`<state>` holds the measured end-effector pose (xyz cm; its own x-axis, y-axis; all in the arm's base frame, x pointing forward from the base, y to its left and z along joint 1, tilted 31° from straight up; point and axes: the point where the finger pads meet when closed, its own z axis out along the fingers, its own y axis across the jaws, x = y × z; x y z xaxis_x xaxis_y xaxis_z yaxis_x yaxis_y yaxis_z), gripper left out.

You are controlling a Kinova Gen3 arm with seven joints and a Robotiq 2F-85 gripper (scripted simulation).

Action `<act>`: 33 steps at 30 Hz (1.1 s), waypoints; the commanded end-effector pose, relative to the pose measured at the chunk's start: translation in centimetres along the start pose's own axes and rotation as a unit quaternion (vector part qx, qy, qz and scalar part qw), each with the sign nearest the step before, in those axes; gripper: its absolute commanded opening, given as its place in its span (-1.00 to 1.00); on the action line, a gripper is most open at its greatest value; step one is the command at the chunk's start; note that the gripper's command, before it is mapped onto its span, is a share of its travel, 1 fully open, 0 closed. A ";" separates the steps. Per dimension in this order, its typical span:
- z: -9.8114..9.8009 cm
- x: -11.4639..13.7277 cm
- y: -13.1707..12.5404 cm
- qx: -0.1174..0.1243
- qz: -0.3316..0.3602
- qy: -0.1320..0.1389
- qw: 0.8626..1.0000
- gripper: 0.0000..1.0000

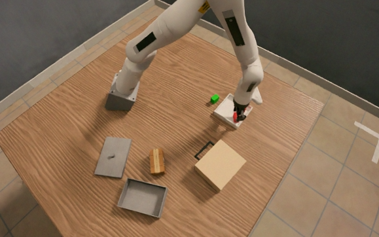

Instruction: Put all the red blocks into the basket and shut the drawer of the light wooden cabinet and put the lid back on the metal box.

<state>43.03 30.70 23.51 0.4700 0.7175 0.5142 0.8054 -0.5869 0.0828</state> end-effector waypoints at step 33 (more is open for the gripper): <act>-5.9 -0.1 -0.1 0.001 0.001 -0.003 1.000 0.23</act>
<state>40.62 29.26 26.92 0.4756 0.7232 0.5008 0.8111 -0.5809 0.0685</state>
